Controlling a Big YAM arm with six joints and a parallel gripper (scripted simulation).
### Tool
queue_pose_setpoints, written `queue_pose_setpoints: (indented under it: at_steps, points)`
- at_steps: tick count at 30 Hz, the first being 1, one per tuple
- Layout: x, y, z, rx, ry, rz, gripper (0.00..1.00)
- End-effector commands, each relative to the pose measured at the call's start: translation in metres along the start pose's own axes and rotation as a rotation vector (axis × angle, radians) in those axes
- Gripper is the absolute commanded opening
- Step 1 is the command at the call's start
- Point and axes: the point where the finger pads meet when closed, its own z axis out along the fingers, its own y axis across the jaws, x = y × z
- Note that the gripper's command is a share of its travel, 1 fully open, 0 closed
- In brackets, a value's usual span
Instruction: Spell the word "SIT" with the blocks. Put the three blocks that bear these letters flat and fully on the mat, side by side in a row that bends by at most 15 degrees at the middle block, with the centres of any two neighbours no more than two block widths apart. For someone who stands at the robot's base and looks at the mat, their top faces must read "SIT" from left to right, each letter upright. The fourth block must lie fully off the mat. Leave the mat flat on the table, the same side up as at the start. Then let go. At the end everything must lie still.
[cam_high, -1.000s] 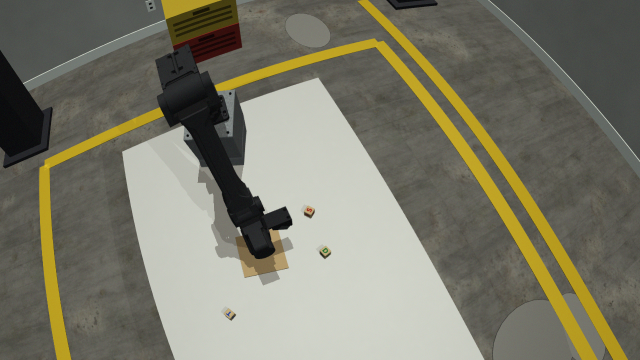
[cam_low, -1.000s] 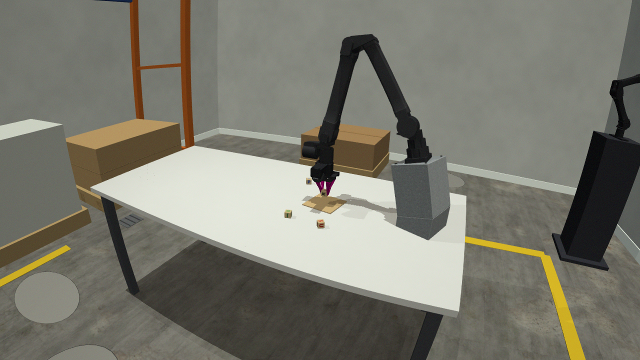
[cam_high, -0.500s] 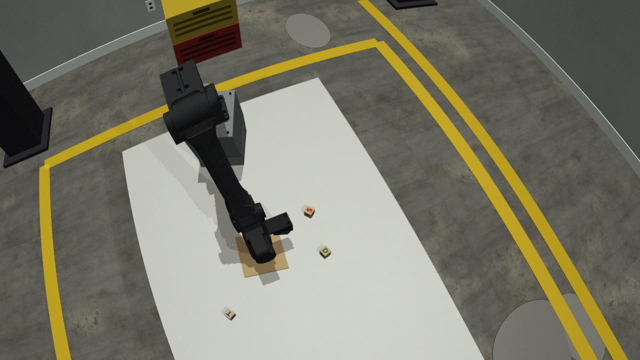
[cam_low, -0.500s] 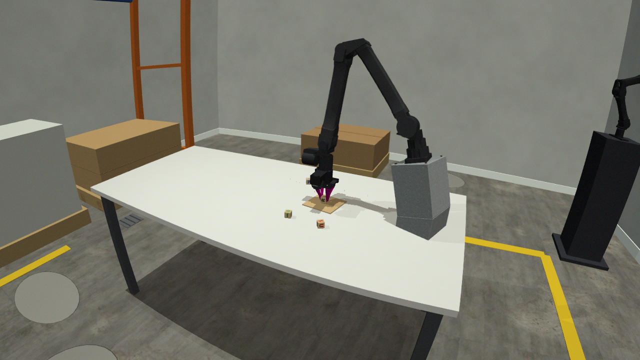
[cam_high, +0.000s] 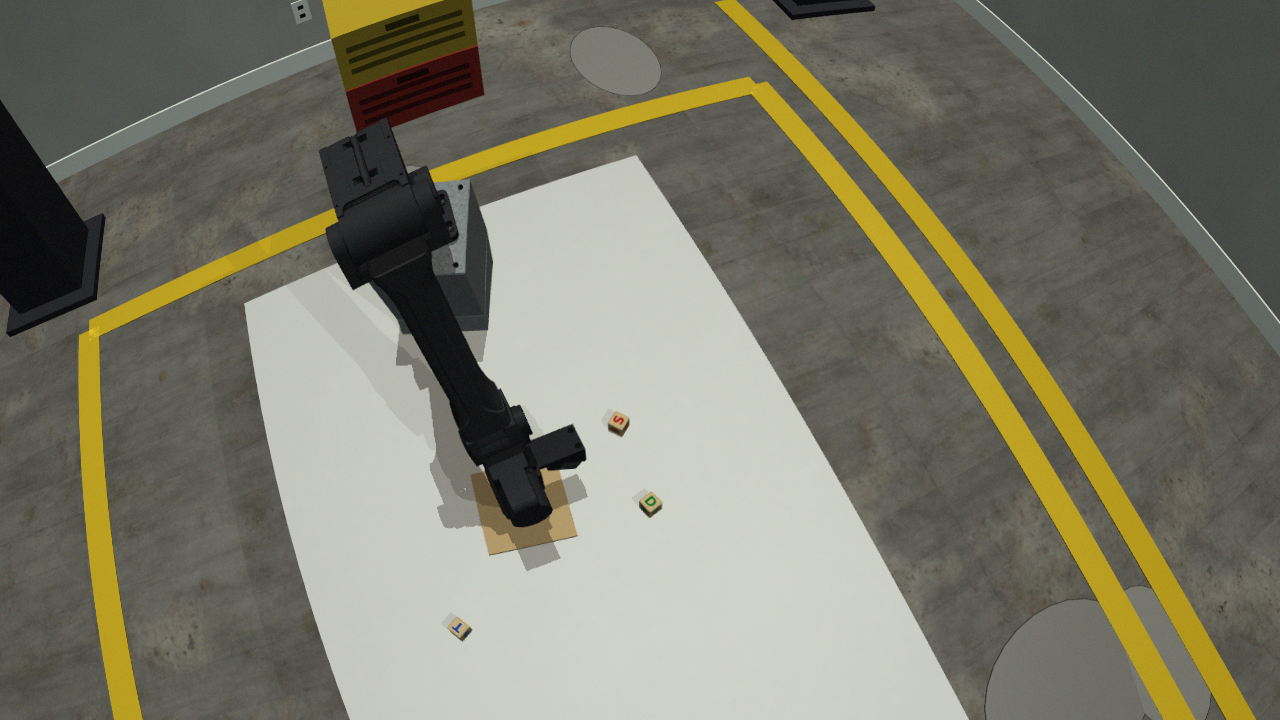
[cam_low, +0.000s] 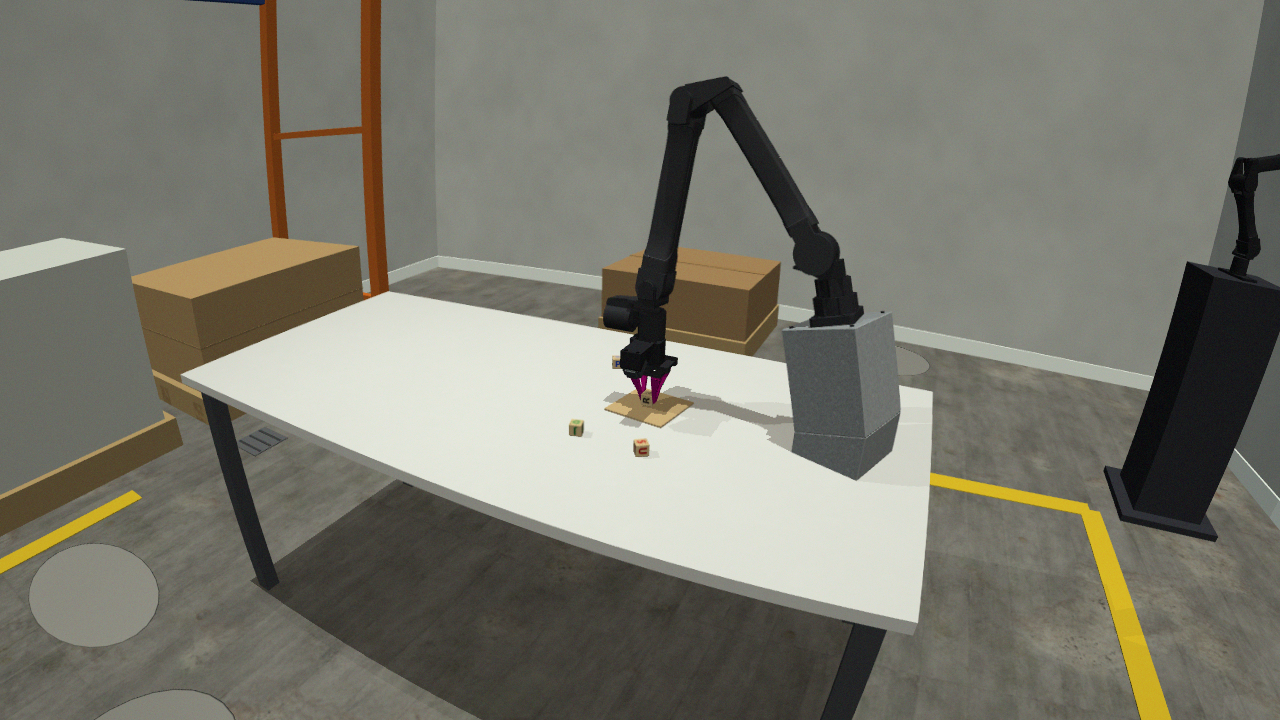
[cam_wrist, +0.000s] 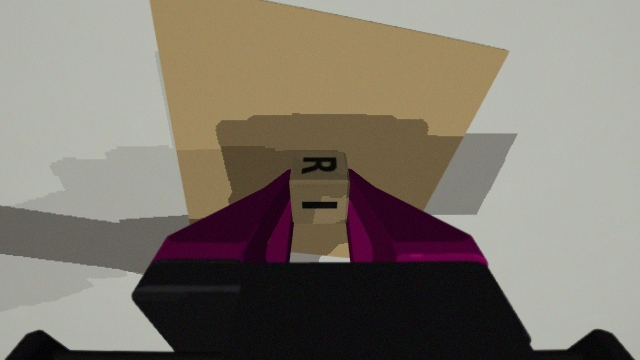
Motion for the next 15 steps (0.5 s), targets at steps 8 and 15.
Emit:
queue_pose_setpoints:
  at_steps: [8,15]
  points:
    - [0.004,-0.004,0.005,0.008,-0.003,-0.001,0.22]
    - [0.002,0.006,0.006,-0.004,-0.003,-0.006,0.22]
